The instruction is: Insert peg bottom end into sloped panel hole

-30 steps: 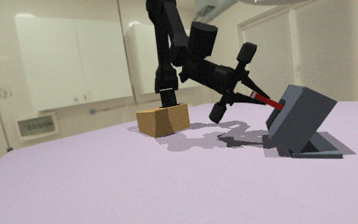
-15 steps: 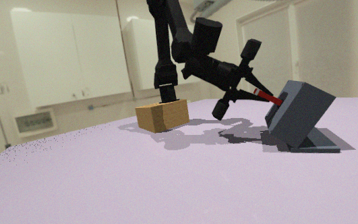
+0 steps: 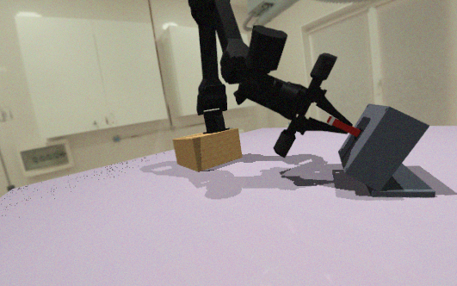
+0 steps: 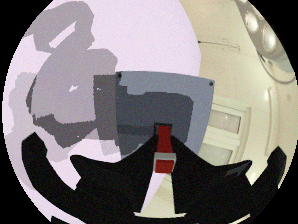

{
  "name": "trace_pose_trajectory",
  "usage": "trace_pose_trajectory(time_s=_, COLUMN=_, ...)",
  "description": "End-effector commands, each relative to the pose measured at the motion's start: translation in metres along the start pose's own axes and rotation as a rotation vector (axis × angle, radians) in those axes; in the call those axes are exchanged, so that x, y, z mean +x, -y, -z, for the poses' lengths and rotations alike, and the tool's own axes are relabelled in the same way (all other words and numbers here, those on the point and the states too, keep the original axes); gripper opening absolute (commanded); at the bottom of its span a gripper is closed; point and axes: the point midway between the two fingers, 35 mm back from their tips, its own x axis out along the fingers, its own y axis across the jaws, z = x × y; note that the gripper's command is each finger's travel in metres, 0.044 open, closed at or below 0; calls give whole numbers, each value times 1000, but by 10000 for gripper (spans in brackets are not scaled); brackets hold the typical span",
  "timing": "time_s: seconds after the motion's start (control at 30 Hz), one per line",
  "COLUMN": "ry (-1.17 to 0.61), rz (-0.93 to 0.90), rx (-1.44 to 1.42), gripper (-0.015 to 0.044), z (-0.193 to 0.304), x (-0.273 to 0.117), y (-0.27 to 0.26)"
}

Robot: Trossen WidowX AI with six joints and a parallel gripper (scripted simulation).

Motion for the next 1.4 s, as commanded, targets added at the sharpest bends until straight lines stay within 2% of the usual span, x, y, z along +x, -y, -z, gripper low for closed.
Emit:
trace_pose_trajectory(time_s=0.0, ry=0, rz=0, rx=0, gripper=0, z=0, x=0, y=0)
trace_pose_trajectory(time_s=0.2, ry=0, rz=0, rx=0, gripper=0, z=0, x=0, y=0)
trace_pose_trajectory(time_s=0.77, ry=0, rz=-1, rx=0, gripper=440, z=1, x=-3, y=0)
trace_pose_trajectory(time_s=1.37, ry=-1, rz=-9, rx=3, gripper=440, z=4, x=-23, y=2)
